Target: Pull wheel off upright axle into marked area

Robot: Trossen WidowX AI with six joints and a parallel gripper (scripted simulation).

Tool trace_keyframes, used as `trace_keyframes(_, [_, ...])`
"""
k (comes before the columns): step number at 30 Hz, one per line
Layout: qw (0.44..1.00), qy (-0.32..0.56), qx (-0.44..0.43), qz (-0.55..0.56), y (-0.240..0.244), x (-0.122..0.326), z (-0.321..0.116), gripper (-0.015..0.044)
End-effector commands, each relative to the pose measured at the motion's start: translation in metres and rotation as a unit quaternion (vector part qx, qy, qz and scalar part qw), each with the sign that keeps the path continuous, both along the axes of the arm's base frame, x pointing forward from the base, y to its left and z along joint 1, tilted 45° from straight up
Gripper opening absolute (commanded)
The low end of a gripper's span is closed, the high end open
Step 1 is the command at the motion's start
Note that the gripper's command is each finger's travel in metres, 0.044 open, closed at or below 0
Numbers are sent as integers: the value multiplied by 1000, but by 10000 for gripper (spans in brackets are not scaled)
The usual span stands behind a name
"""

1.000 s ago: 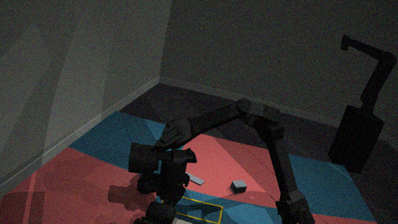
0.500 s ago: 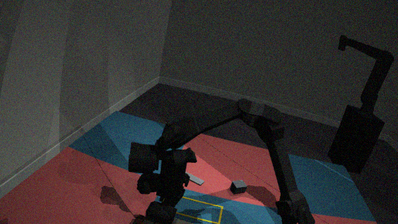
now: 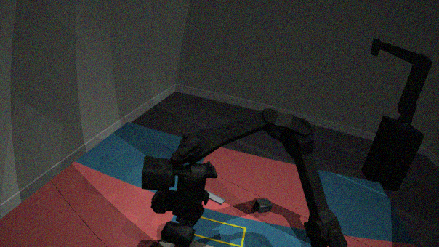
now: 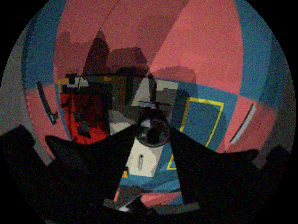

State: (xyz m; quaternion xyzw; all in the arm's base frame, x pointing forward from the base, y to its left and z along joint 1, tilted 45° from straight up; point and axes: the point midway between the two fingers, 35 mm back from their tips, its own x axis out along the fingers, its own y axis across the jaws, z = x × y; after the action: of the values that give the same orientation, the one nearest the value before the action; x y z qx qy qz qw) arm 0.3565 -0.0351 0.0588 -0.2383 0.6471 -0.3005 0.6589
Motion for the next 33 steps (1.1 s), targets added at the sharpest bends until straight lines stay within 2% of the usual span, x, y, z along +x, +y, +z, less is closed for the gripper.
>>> trace_keyframes(1, [1000, -2, 1, 0, 3, 0, 2, 0])
trace_keyframes(33, [1000, -1, 1, 1, 10, 1, 9, 0])
